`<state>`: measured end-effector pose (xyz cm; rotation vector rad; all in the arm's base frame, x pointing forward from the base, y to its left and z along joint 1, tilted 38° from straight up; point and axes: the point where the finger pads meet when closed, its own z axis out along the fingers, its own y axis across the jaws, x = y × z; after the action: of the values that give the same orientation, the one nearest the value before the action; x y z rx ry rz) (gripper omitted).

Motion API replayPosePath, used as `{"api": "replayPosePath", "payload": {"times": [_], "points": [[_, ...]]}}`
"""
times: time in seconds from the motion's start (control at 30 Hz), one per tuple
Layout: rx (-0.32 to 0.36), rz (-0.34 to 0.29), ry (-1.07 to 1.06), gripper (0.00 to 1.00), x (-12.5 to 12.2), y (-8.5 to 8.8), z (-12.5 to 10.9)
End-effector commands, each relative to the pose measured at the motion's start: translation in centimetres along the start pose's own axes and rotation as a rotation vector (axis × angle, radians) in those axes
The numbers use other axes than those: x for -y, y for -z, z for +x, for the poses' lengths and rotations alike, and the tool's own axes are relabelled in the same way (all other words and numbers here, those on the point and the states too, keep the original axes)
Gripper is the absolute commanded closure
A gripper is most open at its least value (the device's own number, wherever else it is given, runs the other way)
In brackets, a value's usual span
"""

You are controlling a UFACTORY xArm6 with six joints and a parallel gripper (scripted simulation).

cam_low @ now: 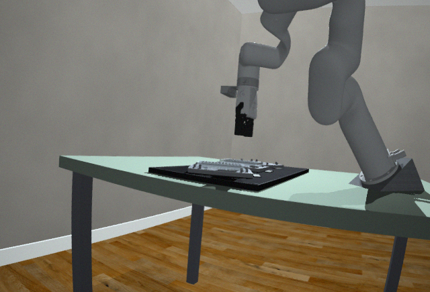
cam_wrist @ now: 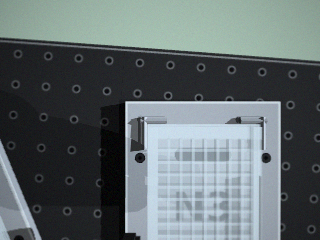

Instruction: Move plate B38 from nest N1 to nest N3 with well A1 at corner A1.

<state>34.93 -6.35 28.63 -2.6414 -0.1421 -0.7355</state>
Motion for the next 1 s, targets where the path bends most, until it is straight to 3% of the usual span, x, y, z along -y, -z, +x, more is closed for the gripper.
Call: {"api": "replayPosePath", "payload": {"times": [0.0, 0.97], "points": [[-0.002, -0.001, 0.002, 0.0, -0.01, 1.01, 0.1], [-0.002, -0.001, 0.002, 0.0, -0.01, 1.47, 0.1]]}}
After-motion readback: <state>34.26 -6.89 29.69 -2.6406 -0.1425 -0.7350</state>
